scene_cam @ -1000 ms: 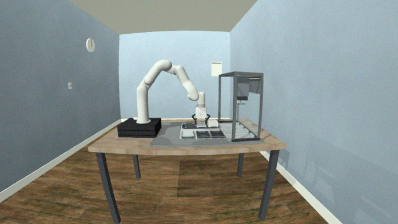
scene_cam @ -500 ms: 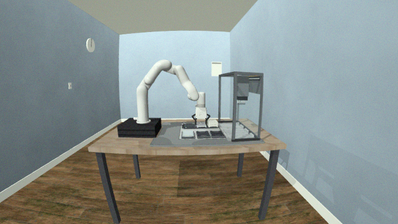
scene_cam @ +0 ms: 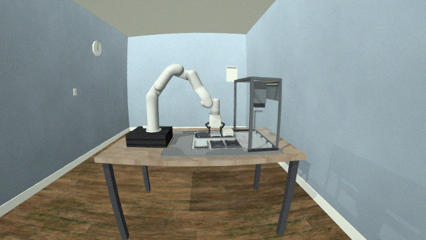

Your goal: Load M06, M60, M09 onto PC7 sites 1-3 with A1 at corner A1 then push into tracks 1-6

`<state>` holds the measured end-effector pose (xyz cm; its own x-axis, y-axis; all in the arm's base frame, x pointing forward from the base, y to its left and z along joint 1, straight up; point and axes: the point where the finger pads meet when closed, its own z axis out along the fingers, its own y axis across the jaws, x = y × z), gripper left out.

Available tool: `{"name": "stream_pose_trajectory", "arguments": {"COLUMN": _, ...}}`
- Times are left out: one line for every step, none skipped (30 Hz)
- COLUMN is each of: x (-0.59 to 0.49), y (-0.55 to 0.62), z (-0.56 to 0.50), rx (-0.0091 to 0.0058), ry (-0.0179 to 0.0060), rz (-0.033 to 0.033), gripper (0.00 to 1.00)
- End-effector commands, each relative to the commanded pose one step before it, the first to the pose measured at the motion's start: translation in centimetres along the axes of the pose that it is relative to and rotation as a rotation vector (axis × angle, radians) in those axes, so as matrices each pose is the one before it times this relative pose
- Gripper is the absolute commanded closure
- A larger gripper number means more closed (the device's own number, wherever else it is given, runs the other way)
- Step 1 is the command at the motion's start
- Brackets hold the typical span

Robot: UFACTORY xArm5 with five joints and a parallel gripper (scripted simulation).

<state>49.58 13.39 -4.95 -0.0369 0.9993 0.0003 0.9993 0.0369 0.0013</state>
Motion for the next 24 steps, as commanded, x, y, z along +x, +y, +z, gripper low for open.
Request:
{"name": "stream_pose_trajectory", "arguments": {"x": 0.039, "y": 0.173, "z": -0.438, "rx": -0.00315, "ry": 0.00641, "rz": 0.0, "gripper": 0.0}}
{"name": "stream_pose_trajectory", "arguments": {"x": 0.0, "y": 0.0, "z": -0.167, "rx": 0.0, "ry": 0.0, "rz": 0.0, "gripper": 0.0}}
{"name": "stream_pose_trajectory", "arguments": {"x": 0.0, "y": 0.0, "z": -0.167, "rx": 0.0, "ry": 0.0, "rz": 0.0, "gripper": 0.0}}
{"name": "stream_pose_trajectory", "arguments": {"x": 0.0, "y": 0.0, "z": -0.167, "rx": 0.0, "ry": 0.0, "rz": 0.0, "gripper": 0.0}}
{"name": "stream_pose_trajectory", "arguments": {"x": 0.0, "y": 0.0, "z": -0.167, "rx": 0.0, "ry": 0.0, "rz": 0.0, "gripper": 0.0}}
{"name": "stream_pose_trajectory", "arguments": {"x": 0.0, "y": 0.0, "z": -0.167, "rx": 0.0, "ry": 0.0, "rz": 0.0, "gripper": 0.0}}
{"name": "stream_pose_trajectory", "arguments": {"x": 0.0, "y": 0.0, "z": -0.167, "rx": 0.0, "ry": 0.0, "rz": 0.0, "gripper": 0.0}}
{"name": "stream_pose_trajectory", "arguments": {"x": 0.0, "y": 0.0, "z": -0.167, "rx": 0.0, "ry": 0.0, "rz": 0.0, "gripper": 0.0}}
{"name": "stream_pose_trajectory", "arguments": {"x": 0.0, "y": 0.0, "z": -0.167, "rx": 0.0, "ry": 0.0, "rz": 0.0, "gripper": 0.0}}
{"name": "stream_pose_trajectory", "arguments": {"x": 0.0, "y": 0.0, "z": -0.167, "rx": 0.0, "ry": 0.0, "rz": 0.0, "gripper": 0.0}}
{"name": "stream_pose_trajectory", "arguments": {"x": 0.0, "y": 0.0, "z": -0.167, "rx": 0.0, "ry": 0.0, "rz": 0.0, "gripper": 0.0}}
{"name": "stream_pose_trajectory", "arguments": {"x": 0.0, "y": 0.0, "z": -0.167, "rx": 0.0, "ry": 0.0, "rz": 0.0, "gripper": 0.0}}
{"name": "stream_pose_trajectory", "arguments": {"x": 0.0, "y": 0.0, "z": -0.167, "rx": 0.0, "ry": 0.0, "rz": 0.0, "gripper": 0.0}}
{"name": "stream_pose_trajectory", "arguments": {"x": 0.0, "y": 0.0, "z": -0.167, "rx": 0.0, "ry": 0.0, "rz": 0.0, "gripper": 0.0}}
{"name": "stream_pose_trajectory", "arguments": {"x": 0.0, "y": 0.0, "z": -0.167, "rx": 0.0, "ry": 0.0, "rz": 0.0, "gripper": 0.0}}
{"name": "stream_pose_trajectory", "arguments": {"x": 0.0, "y": 0.0, "z": 0.0, "rx": 0.0, "ry": 0.0, "rz": 0.0, "gripper": 0.0}}
{"name": "stream_pose_trajectory", "arguments": {"x": 0.0, "y": 0.0, "z": 0.0, "rx": 0.0, "ry": 0.0, "rz": 0.0, "gripper": 0.0}}
{"name": "stream_pose_trajectory", "arguments": {"x": 0.0, "y": 0.0, "z": -0.167, "rx": 0.0, "ry": 0.0, "rz": 0.0, "gripper": 0.0}}
{"name": "stream_pose_trajectory", "arguments": {"x": 0.0, "y": 0.0, "z": -0.167, "rx": 0.0, "ry": 0.0, "rz": 0.0, "gripper": 0.0}}
{"name": "stream_pose_trajectory", "arguments": {"x": 0.0, "y": 0.0, "z": -0.167, "rx": 0.0, "ry": 0.0, "rz": 0.0, "gripper": 0.0}}
{"name": "stream_pose_trajectory", "arguments": {"x": 0.0, "y": 0.0, "z": -0.167, "rx": 0.0, "ry": 0.0, "rz": 0.0, "gripper": 0.0}}
{"name": "stream_pose_trajectory", "arguments": {"x": 0.0, "y": 0.0, "z": -0.167, "rx": 0.0, "ry": 0.0, "rz": 0.0, "gripper": 0.0}}
{"name": "stream_pose_trajectory", "arguments": {"x": 0.0, "y": 0.0, "z": -0.167, "rx": 0.0, "ry": 0.0, "rz": 0.0, "gripper": 0.0}}
{"name": "stream_pose_trajectory", "arguments": {"x": 0.0, "y": 0.0, "z": -0.167, "rx": 0.0, "ry": 0.0, "rz": 0.0, "gripper": 0.0}}
